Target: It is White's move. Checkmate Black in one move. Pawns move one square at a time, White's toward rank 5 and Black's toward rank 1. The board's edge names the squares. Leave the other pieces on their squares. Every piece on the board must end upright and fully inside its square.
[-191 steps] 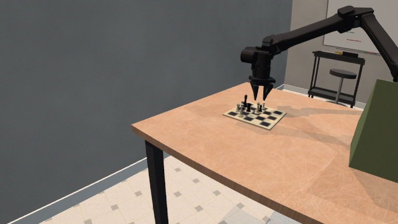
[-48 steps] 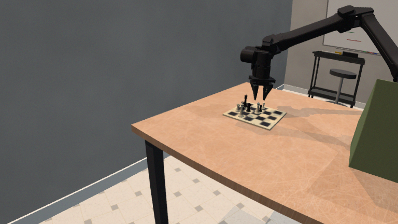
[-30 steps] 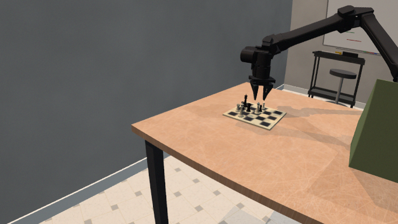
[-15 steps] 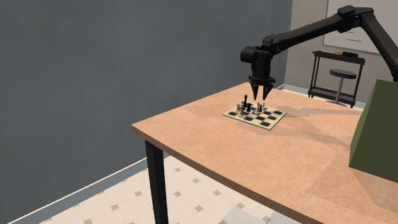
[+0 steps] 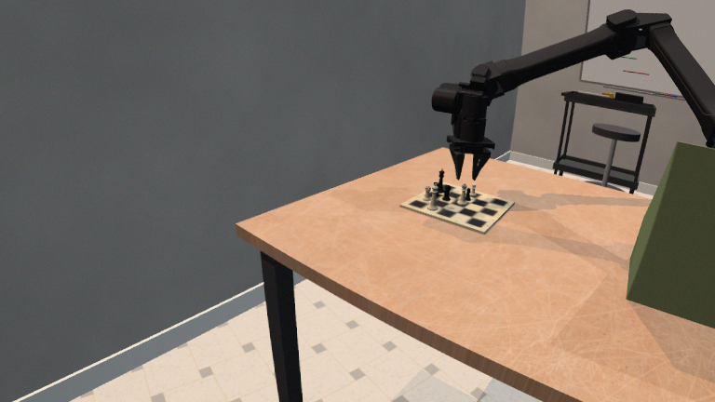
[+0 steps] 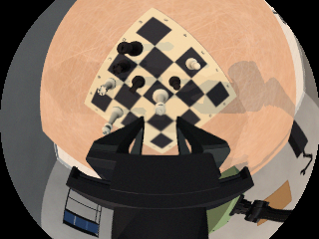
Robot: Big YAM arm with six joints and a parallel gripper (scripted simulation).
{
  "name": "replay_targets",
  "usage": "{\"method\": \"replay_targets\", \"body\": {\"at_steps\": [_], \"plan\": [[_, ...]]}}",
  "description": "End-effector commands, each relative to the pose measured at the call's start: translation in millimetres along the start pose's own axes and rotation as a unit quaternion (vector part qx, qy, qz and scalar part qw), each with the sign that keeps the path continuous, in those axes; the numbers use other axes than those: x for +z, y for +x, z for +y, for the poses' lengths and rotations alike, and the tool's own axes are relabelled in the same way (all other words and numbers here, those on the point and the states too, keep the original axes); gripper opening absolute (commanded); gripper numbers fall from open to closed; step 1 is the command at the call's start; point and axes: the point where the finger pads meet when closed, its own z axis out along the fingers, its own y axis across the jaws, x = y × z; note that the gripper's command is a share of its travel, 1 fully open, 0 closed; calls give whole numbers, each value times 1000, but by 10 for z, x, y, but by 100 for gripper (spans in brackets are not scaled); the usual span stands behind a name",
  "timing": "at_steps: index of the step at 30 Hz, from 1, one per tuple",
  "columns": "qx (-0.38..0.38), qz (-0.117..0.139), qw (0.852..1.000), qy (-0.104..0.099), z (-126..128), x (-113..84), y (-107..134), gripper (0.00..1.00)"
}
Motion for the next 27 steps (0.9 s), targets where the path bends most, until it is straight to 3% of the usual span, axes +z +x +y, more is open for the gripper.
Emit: {"method": "replay_targets", "body": {"at_steps": [1,27], "plan": [[3,1,1000,3,41,73,-61,40],[3,2,1000,3,21,140,-50,40]]}}
